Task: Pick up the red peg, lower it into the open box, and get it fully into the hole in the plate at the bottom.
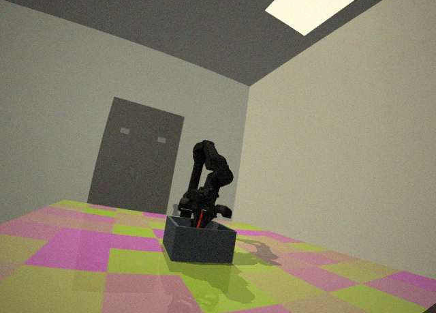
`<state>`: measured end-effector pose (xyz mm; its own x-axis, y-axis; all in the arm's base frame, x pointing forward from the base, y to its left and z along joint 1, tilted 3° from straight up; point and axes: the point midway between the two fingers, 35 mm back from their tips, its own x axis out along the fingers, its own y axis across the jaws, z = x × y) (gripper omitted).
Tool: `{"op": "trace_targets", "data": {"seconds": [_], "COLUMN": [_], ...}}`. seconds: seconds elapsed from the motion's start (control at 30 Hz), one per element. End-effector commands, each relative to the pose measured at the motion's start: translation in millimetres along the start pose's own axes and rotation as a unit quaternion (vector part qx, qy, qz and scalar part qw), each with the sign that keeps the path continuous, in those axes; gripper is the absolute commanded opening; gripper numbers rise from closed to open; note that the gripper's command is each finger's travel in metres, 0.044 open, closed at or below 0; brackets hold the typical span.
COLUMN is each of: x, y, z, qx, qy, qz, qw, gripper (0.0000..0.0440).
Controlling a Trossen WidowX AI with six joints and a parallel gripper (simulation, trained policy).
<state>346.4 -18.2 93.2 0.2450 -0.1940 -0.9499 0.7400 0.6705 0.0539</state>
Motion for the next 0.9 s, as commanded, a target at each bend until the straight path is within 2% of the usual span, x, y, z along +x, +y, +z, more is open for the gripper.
{"op": "trace_targets", "data": {"seconds": [0.0, 0.13, 0.43, 0.57, 0.7, 0.87], "x": [9.8, 15.7, 1.5, -4.2, -7.7, -12.7], "y": [-2.1, -3.2, 3.4, 10.1, 17.3, 29.0], "z": [-4.2, -3.3, 17.8, 26.9, 33.6, 40.2], "qx": [-0.016, -0.021, -0.049, -0.049, -0.047, -0.044], "qy": [0.017, 0.03, 0.037, 0.044, 0.056, 0.073], "qz": [-0.002, -0.003, 0.004, 0.008, 0.01, 0.018], "qw": [1.0, 0.999, 0.998, 0.998, 0.997, 0.996], "gripper": [0.0061, 0.0155, 0.0172, 0.0202, 0.0272, 0.0402]}}
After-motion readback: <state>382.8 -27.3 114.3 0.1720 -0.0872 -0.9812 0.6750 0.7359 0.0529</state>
